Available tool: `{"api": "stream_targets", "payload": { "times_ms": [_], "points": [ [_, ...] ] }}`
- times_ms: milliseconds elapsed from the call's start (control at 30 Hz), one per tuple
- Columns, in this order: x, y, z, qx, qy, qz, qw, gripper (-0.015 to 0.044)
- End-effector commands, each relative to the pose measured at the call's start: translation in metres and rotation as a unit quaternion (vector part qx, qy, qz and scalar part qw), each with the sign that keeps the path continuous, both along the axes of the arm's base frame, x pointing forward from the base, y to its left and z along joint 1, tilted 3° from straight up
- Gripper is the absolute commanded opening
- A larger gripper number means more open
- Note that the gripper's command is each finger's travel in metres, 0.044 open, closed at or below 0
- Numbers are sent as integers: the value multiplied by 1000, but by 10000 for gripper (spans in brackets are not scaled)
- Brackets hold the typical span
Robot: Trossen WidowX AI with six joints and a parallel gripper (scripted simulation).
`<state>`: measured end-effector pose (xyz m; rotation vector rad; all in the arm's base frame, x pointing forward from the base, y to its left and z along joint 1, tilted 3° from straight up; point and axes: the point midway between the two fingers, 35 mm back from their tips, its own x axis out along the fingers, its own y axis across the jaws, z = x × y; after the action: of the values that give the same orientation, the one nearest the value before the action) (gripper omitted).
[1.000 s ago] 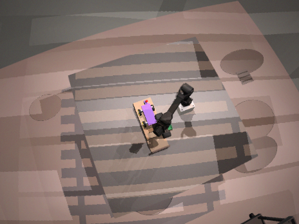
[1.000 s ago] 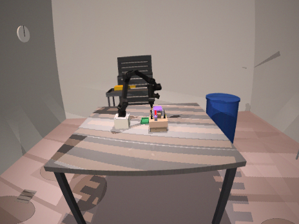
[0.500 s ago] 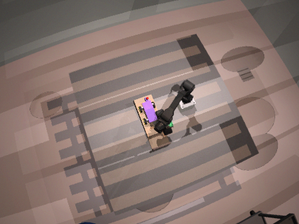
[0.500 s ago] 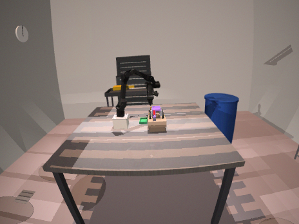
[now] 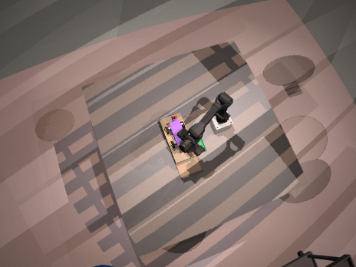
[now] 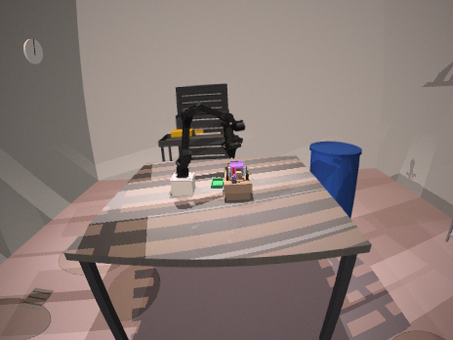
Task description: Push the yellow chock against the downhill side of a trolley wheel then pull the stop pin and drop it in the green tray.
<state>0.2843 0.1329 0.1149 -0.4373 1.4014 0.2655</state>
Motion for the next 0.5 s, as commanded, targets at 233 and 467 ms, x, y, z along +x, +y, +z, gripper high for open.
{"api": "stream_targets", "payload": {
  "times_ms": [233,467],
  "points": [
    [19,-57,13,-64,14,167,984,190],
    [24,-95,19,-104,40,276,955,190]
  ]
}}
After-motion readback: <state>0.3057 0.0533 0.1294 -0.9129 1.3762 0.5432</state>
